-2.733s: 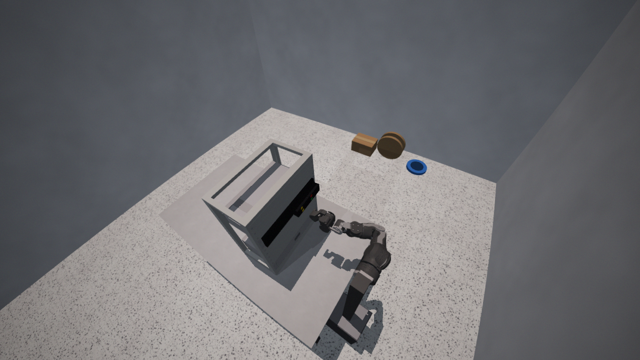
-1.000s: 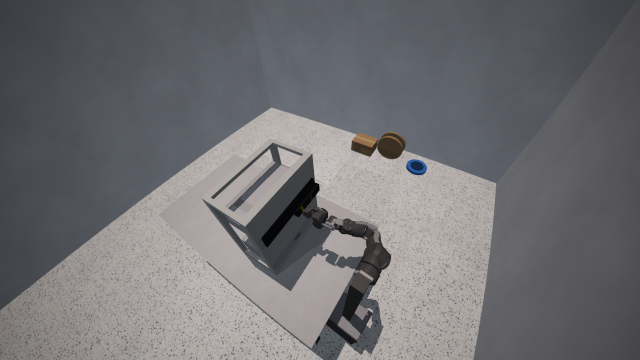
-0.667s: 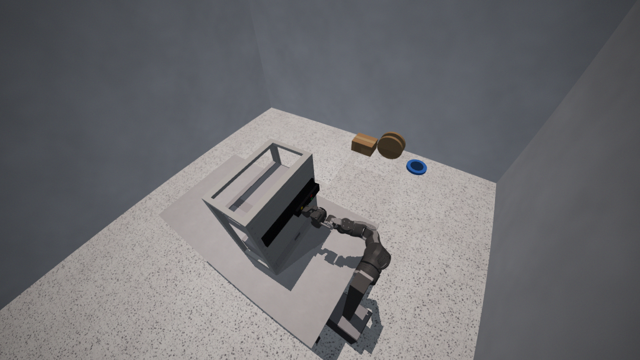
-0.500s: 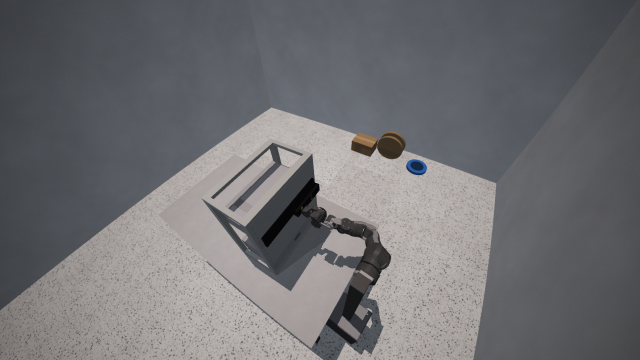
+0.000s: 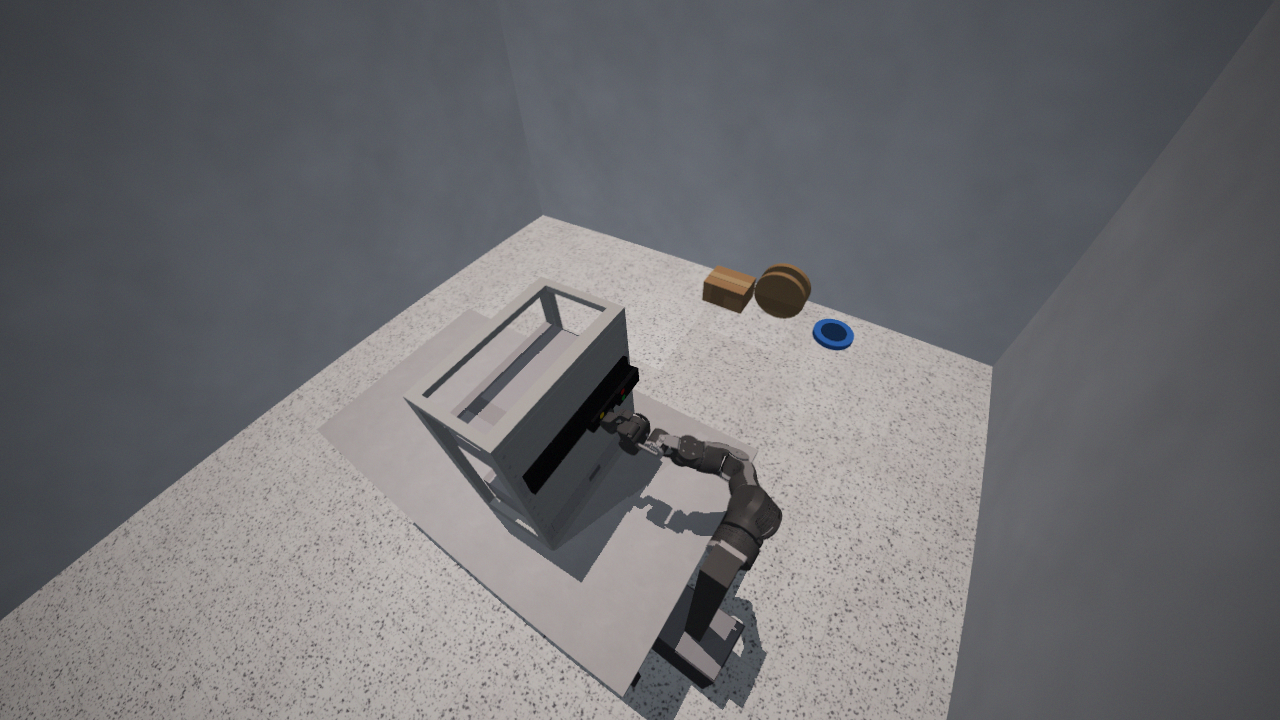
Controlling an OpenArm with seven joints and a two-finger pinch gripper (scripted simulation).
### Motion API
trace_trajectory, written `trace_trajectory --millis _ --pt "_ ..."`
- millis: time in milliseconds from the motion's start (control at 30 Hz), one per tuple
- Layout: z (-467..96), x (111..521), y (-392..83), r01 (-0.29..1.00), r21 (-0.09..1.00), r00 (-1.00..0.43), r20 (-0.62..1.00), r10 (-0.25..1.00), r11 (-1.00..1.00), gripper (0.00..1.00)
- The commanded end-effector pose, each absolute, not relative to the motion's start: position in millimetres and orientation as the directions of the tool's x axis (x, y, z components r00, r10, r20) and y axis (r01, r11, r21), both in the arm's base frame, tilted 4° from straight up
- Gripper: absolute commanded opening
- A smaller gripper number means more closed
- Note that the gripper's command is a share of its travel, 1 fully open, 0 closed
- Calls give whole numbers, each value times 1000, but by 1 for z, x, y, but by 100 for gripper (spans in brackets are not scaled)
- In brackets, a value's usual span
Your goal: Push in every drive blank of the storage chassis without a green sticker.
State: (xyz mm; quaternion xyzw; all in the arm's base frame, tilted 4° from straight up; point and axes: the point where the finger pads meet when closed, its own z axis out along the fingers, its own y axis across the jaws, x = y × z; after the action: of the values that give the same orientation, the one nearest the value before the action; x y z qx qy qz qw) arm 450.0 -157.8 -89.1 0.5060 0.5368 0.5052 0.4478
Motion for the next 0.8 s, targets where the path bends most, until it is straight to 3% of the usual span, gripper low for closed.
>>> trace_trajectory --millis 0,767 --pt "-86 451 -155 82 996 -95 30 995 -22 0" --pt "-85 462 -153 83 996 -96 30 995 -22 0"
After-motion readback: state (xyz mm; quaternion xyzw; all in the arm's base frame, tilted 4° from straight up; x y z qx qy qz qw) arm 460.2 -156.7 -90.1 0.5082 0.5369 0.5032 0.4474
